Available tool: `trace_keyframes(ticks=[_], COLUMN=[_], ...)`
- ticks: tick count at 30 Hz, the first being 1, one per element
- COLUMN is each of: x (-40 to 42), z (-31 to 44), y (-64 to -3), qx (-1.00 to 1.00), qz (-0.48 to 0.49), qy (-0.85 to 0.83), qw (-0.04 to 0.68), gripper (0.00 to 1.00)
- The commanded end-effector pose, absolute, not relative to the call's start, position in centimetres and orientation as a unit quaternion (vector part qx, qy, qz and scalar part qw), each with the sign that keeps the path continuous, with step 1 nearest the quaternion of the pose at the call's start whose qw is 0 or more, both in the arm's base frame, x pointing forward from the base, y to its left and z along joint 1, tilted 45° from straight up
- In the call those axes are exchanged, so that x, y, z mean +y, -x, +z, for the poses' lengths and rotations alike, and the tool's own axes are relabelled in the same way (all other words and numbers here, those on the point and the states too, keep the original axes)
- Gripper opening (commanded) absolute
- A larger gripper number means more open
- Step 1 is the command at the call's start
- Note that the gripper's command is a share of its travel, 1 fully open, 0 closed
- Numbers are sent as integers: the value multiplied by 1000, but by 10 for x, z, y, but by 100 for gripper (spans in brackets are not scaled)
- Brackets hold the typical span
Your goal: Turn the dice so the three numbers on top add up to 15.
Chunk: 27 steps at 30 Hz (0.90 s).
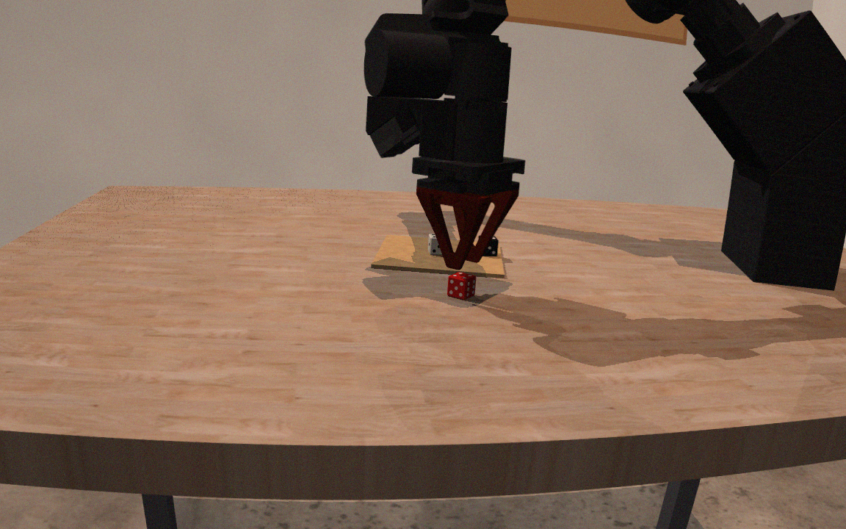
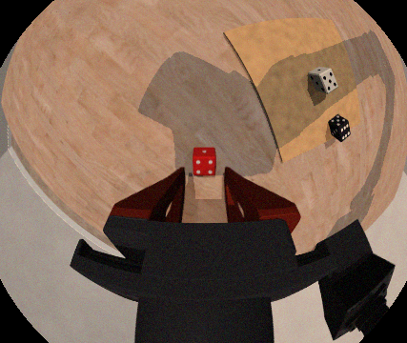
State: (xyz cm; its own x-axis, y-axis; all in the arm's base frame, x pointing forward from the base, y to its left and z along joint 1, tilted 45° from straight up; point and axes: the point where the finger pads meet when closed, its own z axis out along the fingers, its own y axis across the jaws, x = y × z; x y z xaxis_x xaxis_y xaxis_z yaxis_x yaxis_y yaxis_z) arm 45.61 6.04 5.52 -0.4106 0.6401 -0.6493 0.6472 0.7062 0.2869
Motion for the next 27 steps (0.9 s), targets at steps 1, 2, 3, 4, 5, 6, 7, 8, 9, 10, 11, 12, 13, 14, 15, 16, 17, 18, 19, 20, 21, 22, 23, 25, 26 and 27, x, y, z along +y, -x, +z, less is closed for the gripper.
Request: trace_keyframes(ticks=[1, 2, 3, 4, 5, 6, 7, 8, 9, 10, 11, 12, 13, 14, 15, 16, 17, 18, 19, 20, 21, 22, 23, 25, 26, 27], x=[65, 65, 65, 65, 65, 65, 65, 65, 65, 65, 65, 65, 65, 65, 65, 66, 66, 67, 67, 68, 68, 68, 68, 69, 69, 69], z=[57, 57, 57, 57, 57, 57, 57, 57, 57, 57, 57, 57, 57, 57, 57, 57, 57, 57, 57, 57, 57, 56, 56, 56, 56, 56], y=[-465, -465, -465, -465, -465, -465, -465, -465, -465, -465, -465, -465, -465, -465, -465, -465, -465, -464, -464, -464, -464, -464, -464, -464, -464, -464], qx=[838, 838, 838, 838, 838, 838, 838, 838, 838, 838, 838, 838, 838, 838, 838, 838, 838, 838, 838, 838, 838, 838, 838, 838, 838, 838], qz=[0, 0, 0, 0, 0, 0, 0, 0, 0, 0, 0, 0, 0, 0, 0, 0, 1, 1, 1, 1, 1, 2, 2, 2, 2, 2], qy=[-382, -382, -382, -382, -382, -382, -382, -382, -382, -382, -382, -382, -382, -382, -382, -382, -382, -381, -381, -381, -381, -381, -381, -381, -381, -381], qw=[390, 390, 390, 390, 390, 390, 390, 390, 390, 390, 390, 390, 390, 390, 390, 390, 390, 390, 390, 390, 390, 390, 390, 390, 390, 390], gripper=[34, 34, 34, 34, 34, 34, 34, 34, 34, 34, 34, 34, 34, 34, 34, 34, 34, 34, 34, 34, 34, 34, 34, 34, 34, 34])
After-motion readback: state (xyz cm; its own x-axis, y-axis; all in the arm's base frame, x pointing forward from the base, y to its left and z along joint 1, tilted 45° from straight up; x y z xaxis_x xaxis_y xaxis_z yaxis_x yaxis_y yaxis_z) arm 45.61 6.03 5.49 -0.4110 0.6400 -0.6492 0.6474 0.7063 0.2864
